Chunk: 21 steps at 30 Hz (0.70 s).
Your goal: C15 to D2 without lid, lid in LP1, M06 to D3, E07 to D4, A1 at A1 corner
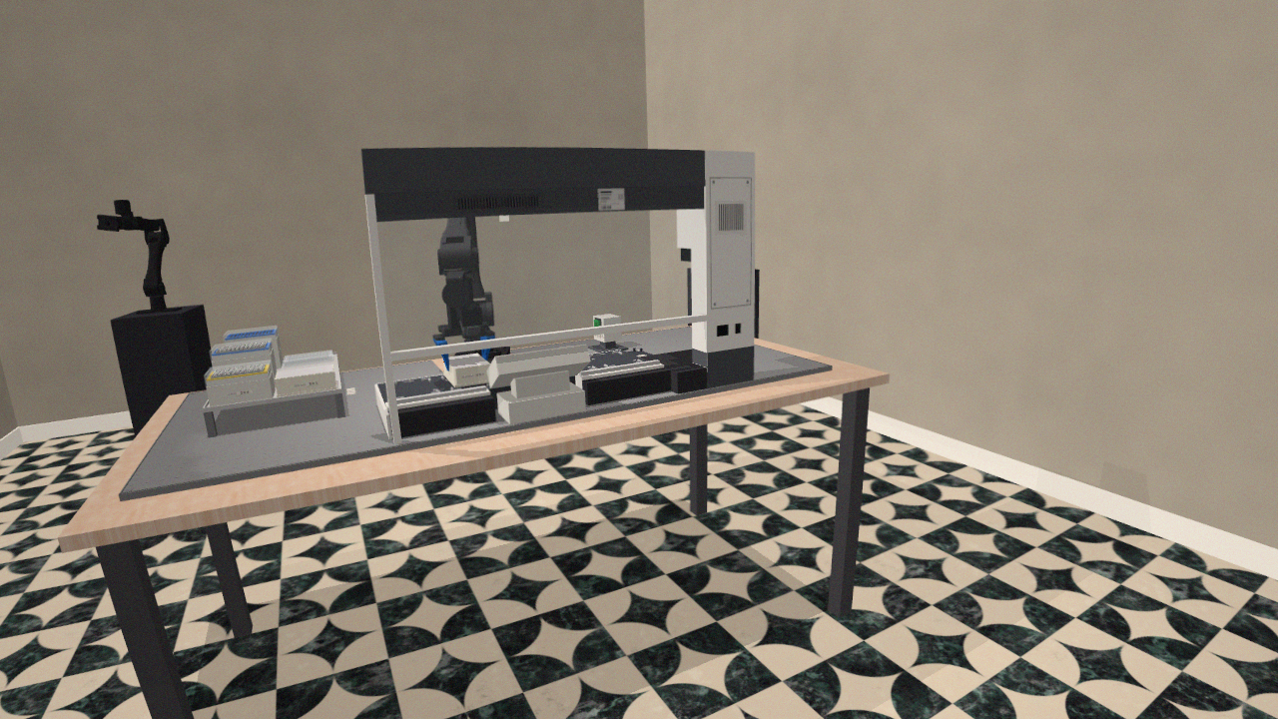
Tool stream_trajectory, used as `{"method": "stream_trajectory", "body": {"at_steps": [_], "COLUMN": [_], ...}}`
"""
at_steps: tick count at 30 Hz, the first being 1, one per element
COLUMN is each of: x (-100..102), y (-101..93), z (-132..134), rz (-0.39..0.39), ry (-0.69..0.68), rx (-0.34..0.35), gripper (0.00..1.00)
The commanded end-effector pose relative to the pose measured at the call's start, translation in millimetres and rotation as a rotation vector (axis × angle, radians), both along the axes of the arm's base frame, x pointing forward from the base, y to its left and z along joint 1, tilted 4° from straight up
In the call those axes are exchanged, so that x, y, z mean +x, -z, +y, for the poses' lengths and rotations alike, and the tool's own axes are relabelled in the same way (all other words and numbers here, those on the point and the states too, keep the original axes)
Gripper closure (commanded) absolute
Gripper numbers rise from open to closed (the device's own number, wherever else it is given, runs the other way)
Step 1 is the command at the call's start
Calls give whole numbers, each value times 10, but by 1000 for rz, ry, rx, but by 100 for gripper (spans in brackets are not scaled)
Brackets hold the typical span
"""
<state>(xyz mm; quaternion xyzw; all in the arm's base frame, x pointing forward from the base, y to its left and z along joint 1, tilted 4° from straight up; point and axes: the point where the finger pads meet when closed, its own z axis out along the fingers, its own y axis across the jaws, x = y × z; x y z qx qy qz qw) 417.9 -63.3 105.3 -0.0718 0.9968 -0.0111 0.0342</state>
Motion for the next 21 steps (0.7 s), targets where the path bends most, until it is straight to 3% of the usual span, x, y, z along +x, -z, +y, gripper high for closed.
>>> {"method": "stream_trajectory", "body": {"at_steps": [1,21], "x": [97,80], "y": [-198,-200], "z": [-86,-86], "rz": [-57,-58], "ry": [7,7], "rx": [-11,-12], "gripper": [100,100]}}
